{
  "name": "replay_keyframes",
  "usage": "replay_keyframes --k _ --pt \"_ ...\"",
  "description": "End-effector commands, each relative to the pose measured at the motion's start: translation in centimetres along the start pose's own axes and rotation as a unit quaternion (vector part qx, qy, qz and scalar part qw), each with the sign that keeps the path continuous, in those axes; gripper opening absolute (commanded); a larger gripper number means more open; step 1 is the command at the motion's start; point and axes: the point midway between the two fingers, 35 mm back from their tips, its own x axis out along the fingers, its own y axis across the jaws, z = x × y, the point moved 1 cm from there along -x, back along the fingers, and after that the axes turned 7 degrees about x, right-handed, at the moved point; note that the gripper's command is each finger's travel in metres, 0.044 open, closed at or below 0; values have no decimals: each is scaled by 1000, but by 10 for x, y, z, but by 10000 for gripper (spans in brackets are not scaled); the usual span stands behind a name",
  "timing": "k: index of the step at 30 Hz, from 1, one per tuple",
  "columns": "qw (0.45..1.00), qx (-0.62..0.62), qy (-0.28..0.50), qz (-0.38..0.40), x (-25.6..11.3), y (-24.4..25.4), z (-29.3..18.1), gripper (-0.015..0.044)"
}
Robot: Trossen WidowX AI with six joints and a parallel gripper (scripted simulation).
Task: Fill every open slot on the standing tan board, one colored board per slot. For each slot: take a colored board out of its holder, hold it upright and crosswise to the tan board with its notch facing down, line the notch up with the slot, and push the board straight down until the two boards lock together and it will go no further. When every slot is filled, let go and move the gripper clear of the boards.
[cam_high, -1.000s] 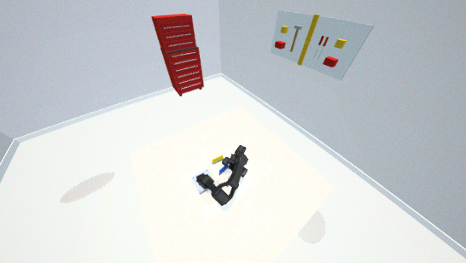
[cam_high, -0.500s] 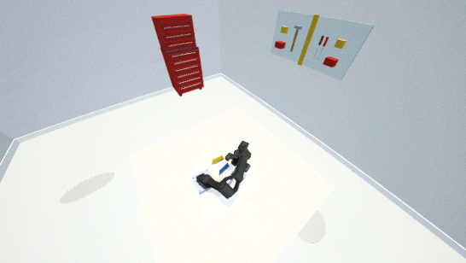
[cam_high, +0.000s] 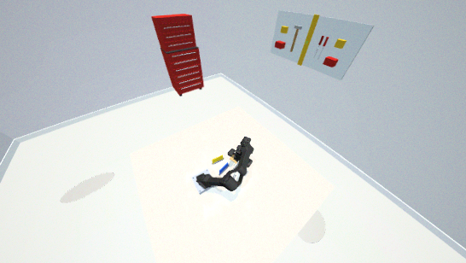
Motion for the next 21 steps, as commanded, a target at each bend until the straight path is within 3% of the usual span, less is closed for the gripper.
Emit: replay_keyframes --k 1,21 --pt "1000 4 0 2 -1 4 11 0" --pt "1000 13 -1 3 2 25 58 0"
